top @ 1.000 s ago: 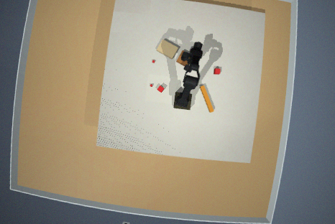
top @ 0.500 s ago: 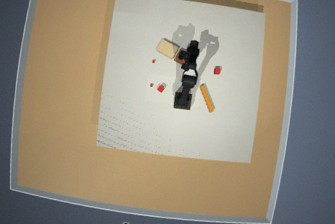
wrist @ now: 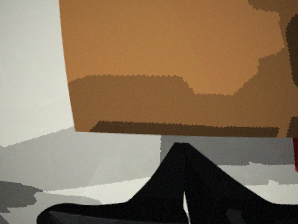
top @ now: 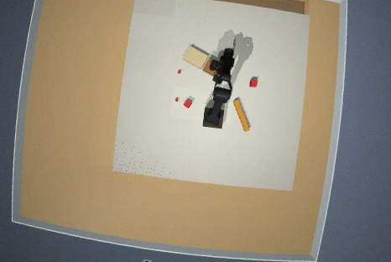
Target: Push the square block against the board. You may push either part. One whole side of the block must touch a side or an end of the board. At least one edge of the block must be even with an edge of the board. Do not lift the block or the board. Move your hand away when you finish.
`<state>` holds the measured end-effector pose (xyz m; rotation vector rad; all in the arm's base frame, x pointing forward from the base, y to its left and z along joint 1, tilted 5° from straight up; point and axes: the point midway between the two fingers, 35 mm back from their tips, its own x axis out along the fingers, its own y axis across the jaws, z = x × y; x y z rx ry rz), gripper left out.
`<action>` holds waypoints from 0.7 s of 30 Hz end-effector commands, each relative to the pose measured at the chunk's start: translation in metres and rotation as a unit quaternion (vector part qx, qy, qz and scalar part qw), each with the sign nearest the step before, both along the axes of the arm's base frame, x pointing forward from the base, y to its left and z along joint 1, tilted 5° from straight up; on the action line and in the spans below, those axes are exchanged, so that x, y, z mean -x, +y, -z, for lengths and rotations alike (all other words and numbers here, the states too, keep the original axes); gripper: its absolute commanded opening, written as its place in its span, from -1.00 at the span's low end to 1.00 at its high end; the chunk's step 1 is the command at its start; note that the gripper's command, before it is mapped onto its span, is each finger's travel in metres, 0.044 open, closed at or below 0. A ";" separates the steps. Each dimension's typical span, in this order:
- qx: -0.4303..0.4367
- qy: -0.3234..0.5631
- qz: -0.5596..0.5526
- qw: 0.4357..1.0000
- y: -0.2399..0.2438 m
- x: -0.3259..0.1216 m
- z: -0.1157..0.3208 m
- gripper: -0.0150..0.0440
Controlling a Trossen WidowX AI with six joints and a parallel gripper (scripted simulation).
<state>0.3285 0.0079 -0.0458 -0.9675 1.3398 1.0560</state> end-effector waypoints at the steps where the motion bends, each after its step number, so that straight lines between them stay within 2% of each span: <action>1: 0.000 0.001 -0.003 1.000 -0.007 0.002 0.001 -0.49; 21: 0.000 0.001 0.000 1.000 -0.032 0.007 -0.002 -0.49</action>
